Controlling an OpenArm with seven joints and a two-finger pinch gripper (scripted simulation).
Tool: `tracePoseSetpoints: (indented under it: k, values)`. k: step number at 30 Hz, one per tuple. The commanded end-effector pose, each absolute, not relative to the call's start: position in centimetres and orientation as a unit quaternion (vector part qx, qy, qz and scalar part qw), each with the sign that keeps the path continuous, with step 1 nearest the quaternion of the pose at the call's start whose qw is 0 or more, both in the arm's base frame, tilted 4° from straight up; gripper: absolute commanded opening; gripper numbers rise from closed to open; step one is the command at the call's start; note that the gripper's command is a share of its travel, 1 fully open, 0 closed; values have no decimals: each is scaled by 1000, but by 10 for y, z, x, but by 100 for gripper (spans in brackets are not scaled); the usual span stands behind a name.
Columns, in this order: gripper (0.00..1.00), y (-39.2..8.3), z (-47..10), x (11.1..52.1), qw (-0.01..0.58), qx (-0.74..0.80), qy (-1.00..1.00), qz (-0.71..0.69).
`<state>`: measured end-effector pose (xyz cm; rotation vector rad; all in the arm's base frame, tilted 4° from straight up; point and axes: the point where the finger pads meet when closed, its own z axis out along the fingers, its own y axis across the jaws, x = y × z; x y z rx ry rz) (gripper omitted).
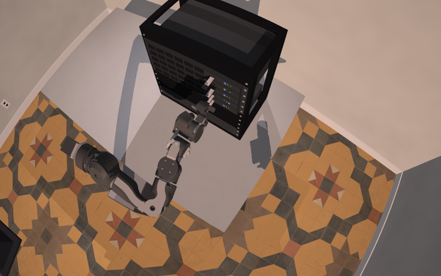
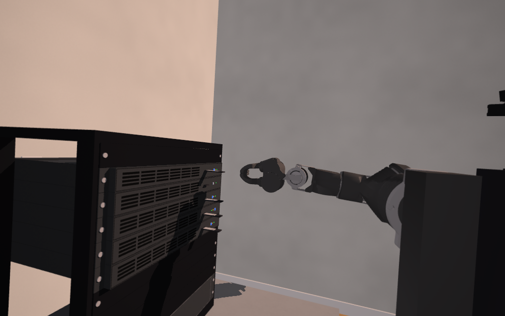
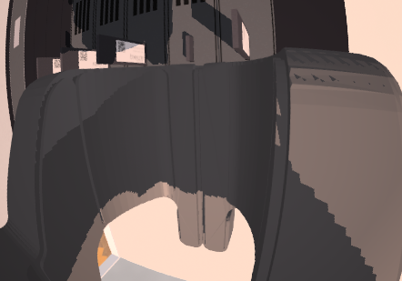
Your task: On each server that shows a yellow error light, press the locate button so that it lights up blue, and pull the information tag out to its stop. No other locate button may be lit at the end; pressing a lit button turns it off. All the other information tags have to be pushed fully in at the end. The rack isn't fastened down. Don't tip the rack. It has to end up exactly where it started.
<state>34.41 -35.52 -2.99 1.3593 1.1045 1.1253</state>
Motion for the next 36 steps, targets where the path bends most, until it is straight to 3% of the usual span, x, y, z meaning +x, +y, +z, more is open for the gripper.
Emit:
tracePoseSetpoints:
  k: [1,19,36]
  values:
    - [0,-356,-29,343,505,564,458,466]
    - [0,-349,-25,293,506,564,458,466]
    - [0,-350,-26,293,506,564,458,466]
